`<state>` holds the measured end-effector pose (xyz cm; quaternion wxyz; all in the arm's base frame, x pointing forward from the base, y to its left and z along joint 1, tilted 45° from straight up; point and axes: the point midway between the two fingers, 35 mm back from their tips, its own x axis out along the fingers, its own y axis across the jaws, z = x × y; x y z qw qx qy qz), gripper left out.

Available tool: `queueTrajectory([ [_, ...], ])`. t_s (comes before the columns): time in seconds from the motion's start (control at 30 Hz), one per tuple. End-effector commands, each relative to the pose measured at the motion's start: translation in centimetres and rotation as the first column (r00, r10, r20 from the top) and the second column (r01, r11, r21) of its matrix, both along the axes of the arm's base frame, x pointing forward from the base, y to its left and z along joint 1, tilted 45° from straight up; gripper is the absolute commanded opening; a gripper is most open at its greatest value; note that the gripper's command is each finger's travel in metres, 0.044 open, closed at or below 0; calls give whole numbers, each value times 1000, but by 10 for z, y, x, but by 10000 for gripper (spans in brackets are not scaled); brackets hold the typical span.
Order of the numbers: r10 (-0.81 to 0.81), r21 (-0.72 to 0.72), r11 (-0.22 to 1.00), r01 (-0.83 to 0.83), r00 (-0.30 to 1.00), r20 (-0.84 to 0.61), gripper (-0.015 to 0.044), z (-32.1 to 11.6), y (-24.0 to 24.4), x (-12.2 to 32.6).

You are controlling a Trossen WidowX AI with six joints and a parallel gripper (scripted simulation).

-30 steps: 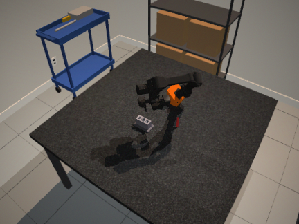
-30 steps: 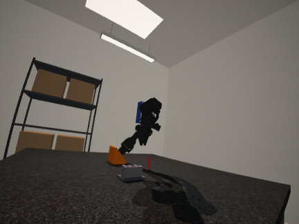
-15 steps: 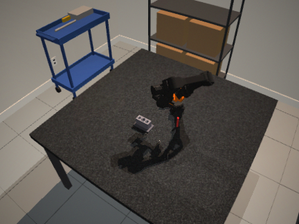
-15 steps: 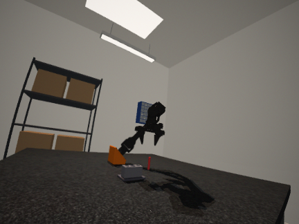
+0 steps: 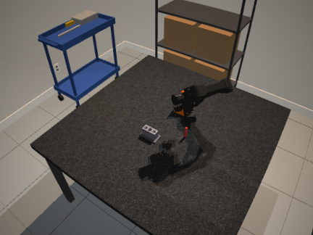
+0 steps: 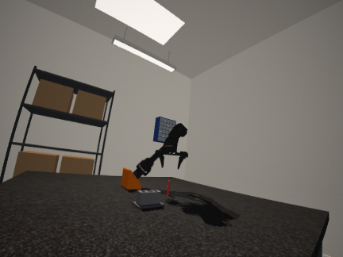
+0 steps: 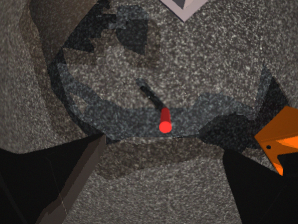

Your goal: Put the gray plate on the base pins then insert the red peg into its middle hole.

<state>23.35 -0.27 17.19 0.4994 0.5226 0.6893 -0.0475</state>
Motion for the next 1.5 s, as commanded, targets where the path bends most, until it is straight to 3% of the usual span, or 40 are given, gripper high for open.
queueTrajectory([
  [0.0,-97,11,995,98,991,-91,440,3,9,-10],
  [1.47,-90,31,995,95,987,-137,440,-61,68,-4],
])
